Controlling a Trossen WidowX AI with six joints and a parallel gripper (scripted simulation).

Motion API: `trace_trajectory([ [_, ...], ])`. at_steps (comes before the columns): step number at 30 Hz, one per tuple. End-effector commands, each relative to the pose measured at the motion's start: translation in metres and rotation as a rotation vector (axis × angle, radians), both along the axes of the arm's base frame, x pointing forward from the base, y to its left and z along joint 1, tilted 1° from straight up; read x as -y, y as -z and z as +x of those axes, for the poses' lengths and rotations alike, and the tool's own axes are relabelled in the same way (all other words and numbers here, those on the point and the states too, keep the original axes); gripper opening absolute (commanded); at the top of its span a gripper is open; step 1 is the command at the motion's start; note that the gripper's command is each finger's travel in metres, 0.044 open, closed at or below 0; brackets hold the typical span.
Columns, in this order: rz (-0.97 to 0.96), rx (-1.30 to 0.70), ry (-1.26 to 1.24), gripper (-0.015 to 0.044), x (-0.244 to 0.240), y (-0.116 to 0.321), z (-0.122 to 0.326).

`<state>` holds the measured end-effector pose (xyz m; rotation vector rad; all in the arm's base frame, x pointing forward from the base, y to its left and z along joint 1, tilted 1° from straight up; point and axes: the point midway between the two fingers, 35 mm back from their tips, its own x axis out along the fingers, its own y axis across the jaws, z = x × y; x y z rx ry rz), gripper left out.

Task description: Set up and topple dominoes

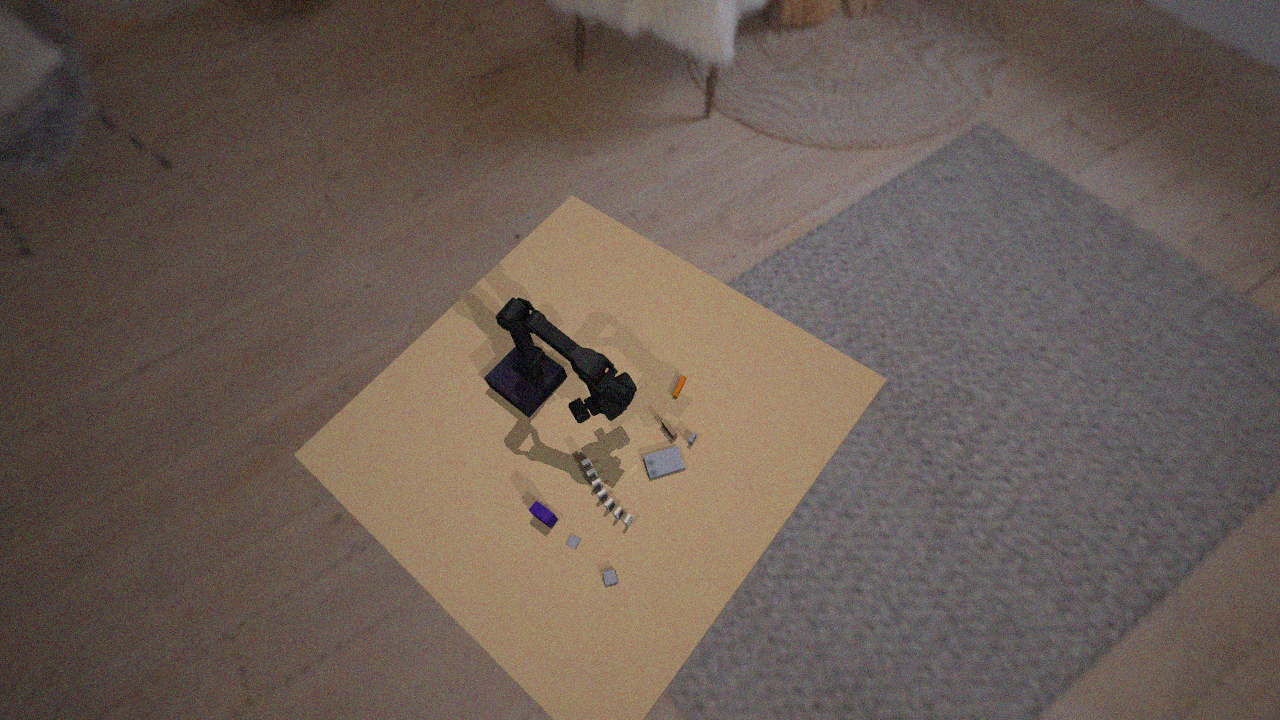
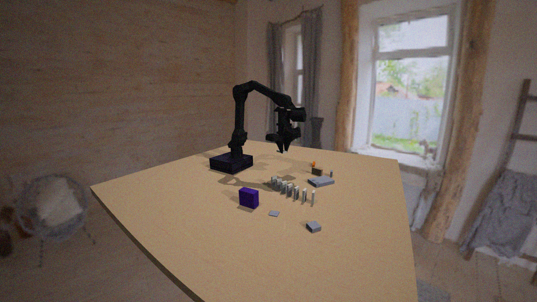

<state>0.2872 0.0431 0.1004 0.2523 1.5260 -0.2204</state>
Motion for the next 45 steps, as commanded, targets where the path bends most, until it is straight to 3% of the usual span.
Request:
trace_trajectory([
  [1,-0.009,-0.002,-0.251,0.0107,-0.015,-0.001,-0.010],
  [12,-0.041,0.018,-1.501,0.0107,-0.072,0.000,-0.060],
  [26,-0.036,0.021,-1.520,0.0107,-0.073,0.001,-0.061],
  [45,0.394,0.338,-1.480,0.0107,-0.078,0.059,-0.051],
])
